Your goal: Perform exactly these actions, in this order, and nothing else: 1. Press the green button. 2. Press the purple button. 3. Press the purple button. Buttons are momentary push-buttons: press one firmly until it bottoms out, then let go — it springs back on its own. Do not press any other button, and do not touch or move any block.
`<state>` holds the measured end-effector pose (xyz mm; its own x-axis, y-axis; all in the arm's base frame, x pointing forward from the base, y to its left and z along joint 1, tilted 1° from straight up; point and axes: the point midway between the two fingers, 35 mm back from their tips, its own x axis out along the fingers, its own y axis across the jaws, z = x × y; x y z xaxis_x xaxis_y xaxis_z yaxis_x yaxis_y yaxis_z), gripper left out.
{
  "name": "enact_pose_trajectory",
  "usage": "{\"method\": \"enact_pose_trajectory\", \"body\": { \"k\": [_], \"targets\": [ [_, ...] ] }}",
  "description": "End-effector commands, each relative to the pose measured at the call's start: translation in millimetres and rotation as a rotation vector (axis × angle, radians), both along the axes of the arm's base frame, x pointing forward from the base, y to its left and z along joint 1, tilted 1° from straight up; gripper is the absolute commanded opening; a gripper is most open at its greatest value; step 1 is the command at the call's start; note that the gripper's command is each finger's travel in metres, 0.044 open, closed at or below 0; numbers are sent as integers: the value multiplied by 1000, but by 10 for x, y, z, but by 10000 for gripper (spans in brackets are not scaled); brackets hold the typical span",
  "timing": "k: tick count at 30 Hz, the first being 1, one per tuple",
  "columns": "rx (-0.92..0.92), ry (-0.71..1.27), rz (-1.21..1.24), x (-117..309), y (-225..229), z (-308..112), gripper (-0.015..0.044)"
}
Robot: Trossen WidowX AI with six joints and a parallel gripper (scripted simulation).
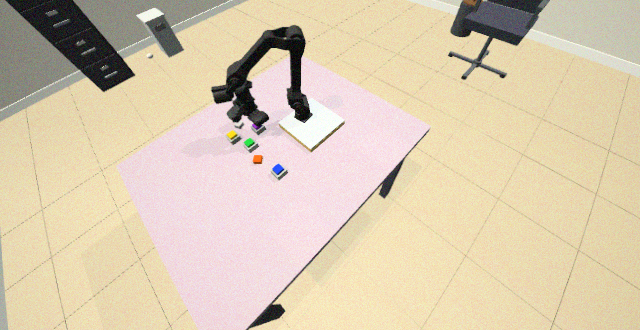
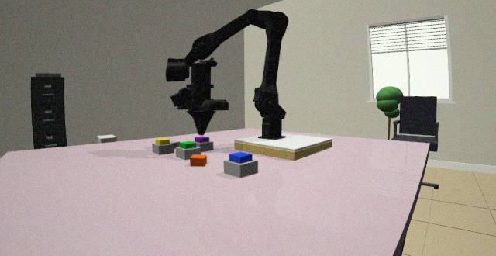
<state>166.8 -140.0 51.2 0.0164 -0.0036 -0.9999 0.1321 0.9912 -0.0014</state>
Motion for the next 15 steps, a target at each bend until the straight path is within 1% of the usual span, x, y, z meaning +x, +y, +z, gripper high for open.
{"method": "enact_pose_trajectory", "body": {
  "k": [1,15],
  "targets": [
    [4,8,5,-8,3,-95,20],
    [4,8,5,-11,6,-151,20]
  ]
}}
